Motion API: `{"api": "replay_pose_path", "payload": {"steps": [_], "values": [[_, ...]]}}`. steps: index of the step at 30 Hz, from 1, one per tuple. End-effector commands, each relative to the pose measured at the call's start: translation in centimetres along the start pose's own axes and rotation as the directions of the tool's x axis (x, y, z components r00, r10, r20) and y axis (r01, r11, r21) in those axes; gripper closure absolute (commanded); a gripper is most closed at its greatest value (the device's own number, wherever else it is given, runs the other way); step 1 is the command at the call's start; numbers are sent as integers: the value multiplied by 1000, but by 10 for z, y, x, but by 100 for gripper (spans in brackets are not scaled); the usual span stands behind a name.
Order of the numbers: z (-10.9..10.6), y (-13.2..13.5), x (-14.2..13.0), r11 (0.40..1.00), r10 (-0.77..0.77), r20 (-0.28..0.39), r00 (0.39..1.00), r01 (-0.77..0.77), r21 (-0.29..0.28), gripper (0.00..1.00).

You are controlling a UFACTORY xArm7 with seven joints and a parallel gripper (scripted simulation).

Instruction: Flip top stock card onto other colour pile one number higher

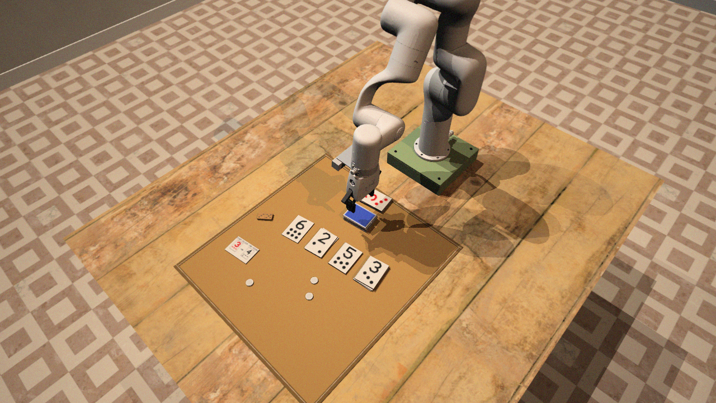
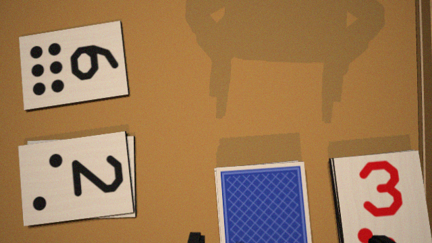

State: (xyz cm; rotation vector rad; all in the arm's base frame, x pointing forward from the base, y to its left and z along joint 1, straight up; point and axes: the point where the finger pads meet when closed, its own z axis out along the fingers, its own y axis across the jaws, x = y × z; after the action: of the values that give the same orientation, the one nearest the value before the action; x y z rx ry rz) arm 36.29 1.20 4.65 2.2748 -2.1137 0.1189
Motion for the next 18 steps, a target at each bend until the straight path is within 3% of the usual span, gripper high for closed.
{"api": "replay_pose_path", "payload": {"steps": [1, 18], "values": [[-1, -1, 1, 996, -88, 87, 992, 90, -23, 13], [16, -1, -1, 996, -88, 88, 992, 90, -23, 13]]}}
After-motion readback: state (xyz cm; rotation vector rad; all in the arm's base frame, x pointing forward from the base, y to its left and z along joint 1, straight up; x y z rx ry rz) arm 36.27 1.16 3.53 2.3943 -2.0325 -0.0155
